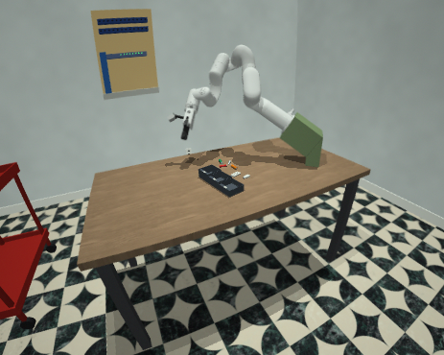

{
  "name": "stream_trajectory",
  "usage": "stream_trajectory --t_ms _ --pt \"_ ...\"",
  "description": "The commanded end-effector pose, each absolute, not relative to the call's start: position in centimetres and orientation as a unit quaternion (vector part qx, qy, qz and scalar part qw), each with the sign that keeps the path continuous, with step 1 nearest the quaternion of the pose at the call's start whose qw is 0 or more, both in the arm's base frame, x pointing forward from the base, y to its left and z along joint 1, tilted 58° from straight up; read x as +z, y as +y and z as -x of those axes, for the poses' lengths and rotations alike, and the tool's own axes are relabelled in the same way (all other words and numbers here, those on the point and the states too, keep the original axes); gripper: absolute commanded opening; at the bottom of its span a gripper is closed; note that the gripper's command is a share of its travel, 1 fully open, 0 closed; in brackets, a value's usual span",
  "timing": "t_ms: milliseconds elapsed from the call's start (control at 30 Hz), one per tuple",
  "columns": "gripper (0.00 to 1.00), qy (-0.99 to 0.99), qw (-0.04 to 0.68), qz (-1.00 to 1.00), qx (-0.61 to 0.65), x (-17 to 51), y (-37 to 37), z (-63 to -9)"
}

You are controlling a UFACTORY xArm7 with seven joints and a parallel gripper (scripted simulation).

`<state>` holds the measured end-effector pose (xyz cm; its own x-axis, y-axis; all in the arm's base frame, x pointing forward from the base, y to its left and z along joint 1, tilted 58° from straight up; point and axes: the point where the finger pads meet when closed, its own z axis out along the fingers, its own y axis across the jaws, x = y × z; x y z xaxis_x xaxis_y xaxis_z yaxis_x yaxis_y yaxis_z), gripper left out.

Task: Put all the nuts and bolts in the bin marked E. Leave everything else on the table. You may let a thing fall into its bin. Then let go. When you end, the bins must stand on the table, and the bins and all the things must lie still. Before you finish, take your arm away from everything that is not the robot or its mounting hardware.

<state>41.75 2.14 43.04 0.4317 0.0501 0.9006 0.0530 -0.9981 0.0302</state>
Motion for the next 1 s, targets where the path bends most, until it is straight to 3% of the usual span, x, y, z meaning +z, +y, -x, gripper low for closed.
stream_trajectory --t_ms 0,967 --pt "0.07 -0.038 -0.003 0.854 -0.519 41.8 4.5 -41.4" --pt "0.07 -0.073 -0.080 0.905 -0.411 32.8 12.7 -37.2"
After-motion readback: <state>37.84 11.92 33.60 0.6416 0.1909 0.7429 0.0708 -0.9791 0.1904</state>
